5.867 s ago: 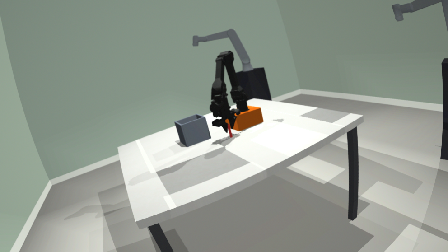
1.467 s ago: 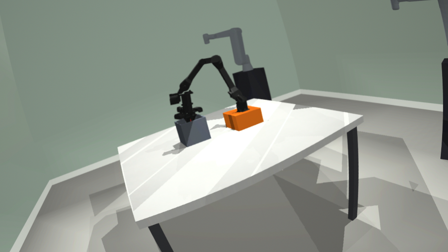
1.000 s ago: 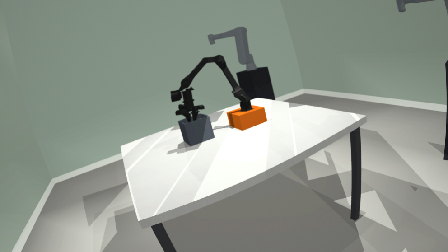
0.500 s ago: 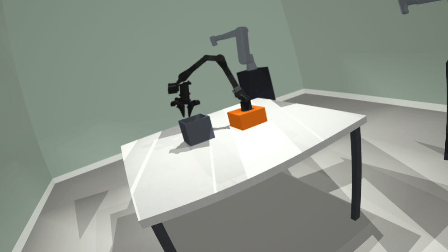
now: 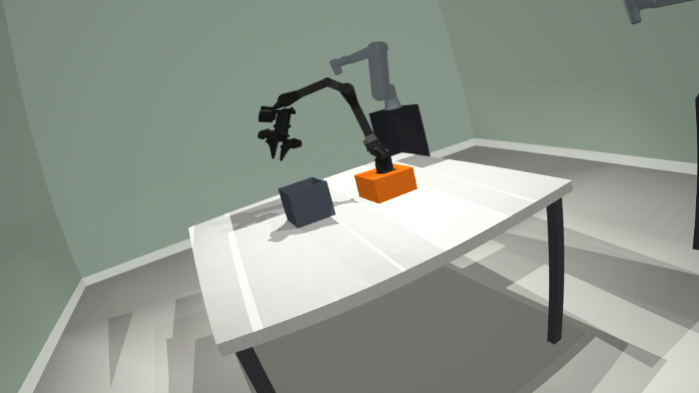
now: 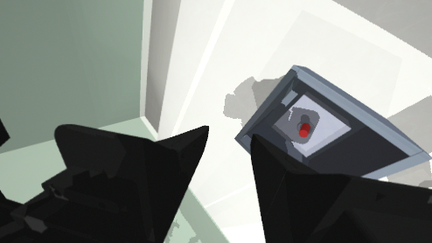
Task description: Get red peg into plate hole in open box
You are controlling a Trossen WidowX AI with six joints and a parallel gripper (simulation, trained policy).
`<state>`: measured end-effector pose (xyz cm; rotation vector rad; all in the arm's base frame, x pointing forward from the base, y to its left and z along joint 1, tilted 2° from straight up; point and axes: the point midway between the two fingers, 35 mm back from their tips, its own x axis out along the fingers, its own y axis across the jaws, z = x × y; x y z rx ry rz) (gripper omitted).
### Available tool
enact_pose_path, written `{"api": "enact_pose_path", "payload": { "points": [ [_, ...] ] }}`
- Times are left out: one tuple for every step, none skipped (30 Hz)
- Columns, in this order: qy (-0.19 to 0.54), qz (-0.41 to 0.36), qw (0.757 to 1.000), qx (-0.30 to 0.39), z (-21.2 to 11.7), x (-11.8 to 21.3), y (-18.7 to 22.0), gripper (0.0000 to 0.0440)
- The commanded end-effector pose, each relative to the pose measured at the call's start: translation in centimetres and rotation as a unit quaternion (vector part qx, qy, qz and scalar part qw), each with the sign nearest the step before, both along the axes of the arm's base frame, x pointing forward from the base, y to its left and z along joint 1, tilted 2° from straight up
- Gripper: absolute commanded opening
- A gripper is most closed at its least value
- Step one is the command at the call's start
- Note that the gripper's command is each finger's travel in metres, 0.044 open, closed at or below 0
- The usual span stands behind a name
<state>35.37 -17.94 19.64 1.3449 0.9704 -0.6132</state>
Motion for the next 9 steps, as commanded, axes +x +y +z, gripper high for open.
{"api": "enact_pose_path", "payload": {
  "points": [
    [-0.027,0.007,1.0,-0.005,2.2,0.0,-0.2,0.0167],
    [-0.036,0.009,0.999,-0.008,3.0,-0.1,-0.3,0.0164],
    [-0.045,0.01,0.999,-0.01,3.7,-0.1,-0.4,0.016],
    [-0.054,0.011,0.998,-0.013,4.5,-0.2,-0.6,0.0157],
    [-0.062,0.012,0.998,-0.015,5.3,-0.3,-0.7,0.0154],
    [-0.071,0.012,0.997,-0.018,6.0,-0.3,-0.8,0.0152],
    [-0.08,0.013,0.996,-0.021,6.7,-0.4,-0.9,0.015],
    [-0.089,0.013,0.996,-0.024,7.5,-0.5,-1.0,0.0149],
    [-0.097,0.013,0.995,-0.026,8.2,-0.6,-1.1,0.0149]
  ]
}}
